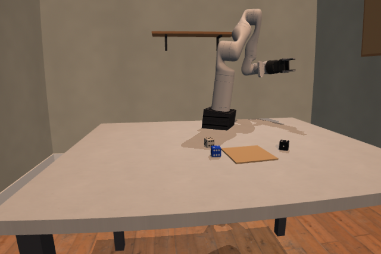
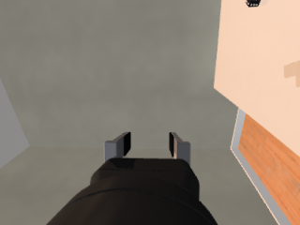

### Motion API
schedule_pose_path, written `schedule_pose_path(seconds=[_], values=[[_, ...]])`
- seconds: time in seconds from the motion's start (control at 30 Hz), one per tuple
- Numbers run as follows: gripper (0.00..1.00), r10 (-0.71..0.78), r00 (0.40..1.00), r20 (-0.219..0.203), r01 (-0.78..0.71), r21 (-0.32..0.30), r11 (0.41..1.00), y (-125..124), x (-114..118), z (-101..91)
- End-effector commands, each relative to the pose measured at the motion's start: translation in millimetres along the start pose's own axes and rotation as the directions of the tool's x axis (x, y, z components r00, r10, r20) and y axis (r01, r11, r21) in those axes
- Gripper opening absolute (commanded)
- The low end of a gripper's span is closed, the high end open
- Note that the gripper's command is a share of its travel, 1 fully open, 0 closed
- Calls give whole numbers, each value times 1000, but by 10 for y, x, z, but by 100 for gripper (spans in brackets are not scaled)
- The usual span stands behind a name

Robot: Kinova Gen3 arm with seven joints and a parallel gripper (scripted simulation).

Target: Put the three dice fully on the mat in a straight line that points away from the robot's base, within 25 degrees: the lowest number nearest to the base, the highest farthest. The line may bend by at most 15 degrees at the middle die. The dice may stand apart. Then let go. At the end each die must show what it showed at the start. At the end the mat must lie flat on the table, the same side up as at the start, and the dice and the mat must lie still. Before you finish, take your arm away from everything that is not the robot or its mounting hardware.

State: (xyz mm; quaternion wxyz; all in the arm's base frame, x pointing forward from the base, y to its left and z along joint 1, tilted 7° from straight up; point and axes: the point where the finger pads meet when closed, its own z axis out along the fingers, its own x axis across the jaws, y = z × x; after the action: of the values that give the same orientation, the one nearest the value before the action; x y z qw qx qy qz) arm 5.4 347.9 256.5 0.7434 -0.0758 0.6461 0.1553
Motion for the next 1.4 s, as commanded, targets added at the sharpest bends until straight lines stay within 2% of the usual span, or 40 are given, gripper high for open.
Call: schedule_pose_path(seconds=[0.0,0.63,0.83,1.03,1.1,1.23,1.37], values=[[100,1,1000,0,-1,0,1000,1,-5,0],[100,2,1000,-1,-2,-1,1000,1,-4,-2],[100,7,1000,-14,-7,-18,1000,15,23,-63],[100,23,998,-60,-28,-75,997,53,113,-271],[100,23,998,-60,-28,-75,997,53,113,-271],[100,36,993,-115,-52,-140,989,80,215,-525],[100,43,980,-193,-87,-225,970,85,347,-886]])
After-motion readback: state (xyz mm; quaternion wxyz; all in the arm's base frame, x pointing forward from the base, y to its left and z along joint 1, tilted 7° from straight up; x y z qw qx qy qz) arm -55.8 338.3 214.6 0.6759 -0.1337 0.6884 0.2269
